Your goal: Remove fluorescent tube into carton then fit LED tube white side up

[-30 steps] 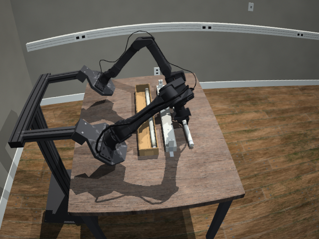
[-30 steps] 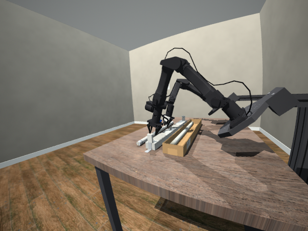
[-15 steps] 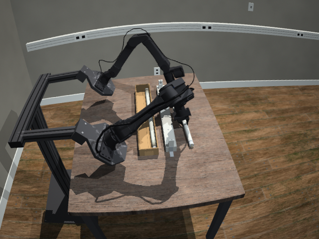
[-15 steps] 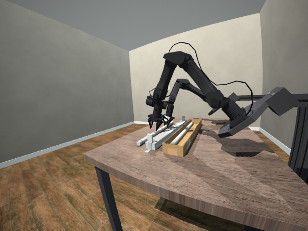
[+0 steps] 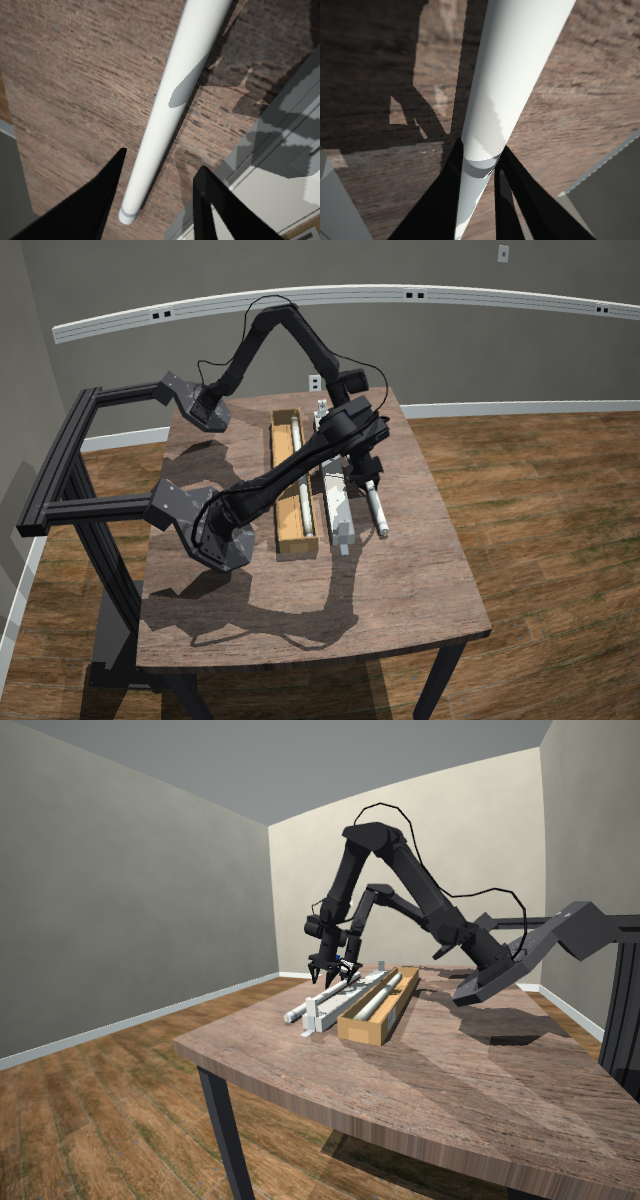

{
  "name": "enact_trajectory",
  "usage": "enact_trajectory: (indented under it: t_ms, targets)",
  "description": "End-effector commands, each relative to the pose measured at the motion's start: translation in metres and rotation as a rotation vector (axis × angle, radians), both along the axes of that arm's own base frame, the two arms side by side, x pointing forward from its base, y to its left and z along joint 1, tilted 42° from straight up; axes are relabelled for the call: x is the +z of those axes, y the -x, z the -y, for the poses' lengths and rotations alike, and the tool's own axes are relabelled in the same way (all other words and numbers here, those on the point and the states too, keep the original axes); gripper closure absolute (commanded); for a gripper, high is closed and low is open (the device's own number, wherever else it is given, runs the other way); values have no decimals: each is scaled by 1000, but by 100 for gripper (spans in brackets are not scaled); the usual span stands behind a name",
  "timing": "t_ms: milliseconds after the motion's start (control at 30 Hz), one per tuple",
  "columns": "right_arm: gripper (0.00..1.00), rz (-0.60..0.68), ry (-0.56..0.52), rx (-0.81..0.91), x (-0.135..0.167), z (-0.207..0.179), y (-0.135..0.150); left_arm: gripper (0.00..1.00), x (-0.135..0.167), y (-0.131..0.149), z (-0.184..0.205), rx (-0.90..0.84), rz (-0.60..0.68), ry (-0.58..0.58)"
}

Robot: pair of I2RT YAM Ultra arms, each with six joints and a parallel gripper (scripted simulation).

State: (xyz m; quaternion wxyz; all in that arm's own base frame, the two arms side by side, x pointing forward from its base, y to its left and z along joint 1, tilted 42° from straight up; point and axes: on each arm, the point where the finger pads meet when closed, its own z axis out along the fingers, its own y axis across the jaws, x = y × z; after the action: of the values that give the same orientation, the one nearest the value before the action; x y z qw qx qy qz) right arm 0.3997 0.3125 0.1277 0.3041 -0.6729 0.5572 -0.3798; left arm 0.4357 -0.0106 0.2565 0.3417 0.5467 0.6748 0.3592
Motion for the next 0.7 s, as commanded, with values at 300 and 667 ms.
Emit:
enact_trajectory:
  t_ms: [300,667]
  targets:
    - [89,43,-67,17,30,-13,1,51,0,-3,-1,-9,-124,31]
    - [89,43,-67,17,30,-13,1,51,6,-10,-2,-18,-289,64]
